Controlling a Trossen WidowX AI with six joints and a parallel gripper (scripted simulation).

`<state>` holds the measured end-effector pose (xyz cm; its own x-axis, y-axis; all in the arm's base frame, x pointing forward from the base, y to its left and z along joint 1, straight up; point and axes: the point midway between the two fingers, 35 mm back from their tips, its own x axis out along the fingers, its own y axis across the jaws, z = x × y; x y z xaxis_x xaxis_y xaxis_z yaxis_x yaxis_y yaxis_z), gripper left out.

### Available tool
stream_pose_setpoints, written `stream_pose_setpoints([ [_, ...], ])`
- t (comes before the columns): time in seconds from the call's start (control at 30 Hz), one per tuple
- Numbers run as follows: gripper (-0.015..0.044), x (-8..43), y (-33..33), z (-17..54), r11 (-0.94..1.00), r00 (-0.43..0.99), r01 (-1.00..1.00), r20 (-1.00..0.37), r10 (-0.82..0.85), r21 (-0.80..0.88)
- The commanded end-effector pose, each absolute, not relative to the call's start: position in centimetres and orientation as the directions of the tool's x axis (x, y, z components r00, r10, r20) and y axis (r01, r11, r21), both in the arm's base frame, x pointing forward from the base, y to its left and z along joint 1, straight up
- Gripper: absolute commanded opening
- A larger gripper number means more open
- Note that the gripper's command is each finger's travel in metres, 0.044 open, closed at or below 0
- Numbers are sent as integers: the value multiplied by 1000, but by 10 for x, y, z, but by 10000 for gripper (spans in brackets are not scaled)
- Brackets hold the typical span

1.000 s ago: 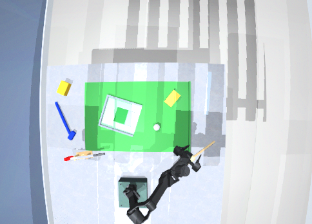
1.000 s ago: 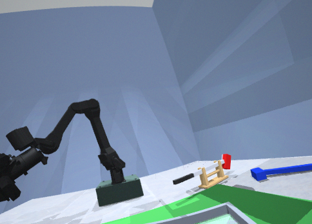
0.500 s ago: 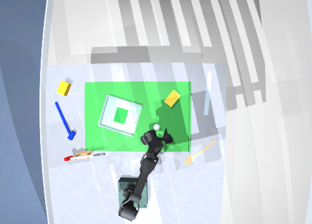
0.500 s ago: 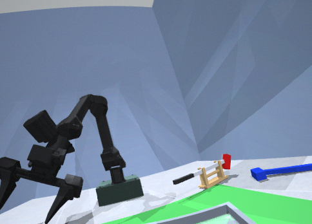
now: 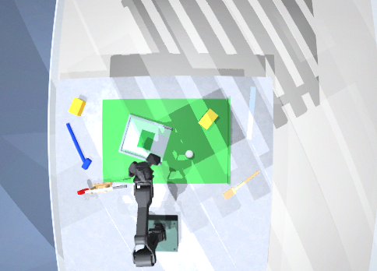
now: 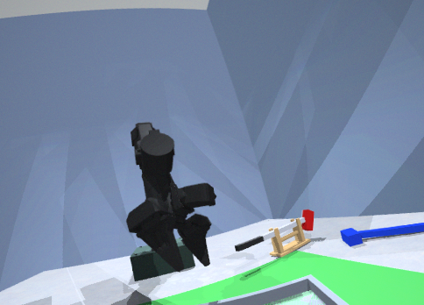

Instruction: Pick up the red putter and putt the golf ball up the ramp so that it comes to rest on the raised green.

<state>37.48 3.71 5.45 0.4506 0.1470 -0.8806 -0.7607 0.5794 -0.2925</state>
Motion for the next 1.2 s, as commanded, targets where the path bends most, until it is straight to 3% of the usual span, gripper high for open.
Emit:
stream_pose_setpoints([
  [0.0,440,342,102,58,367,327,-902,-916,233,-228],
  [0.33,440,239,198,65,-130,-12,-991,-962,272,-25],
  [1.17,440,244,201,19,-134,-14,-991,-962,272,-23],
])
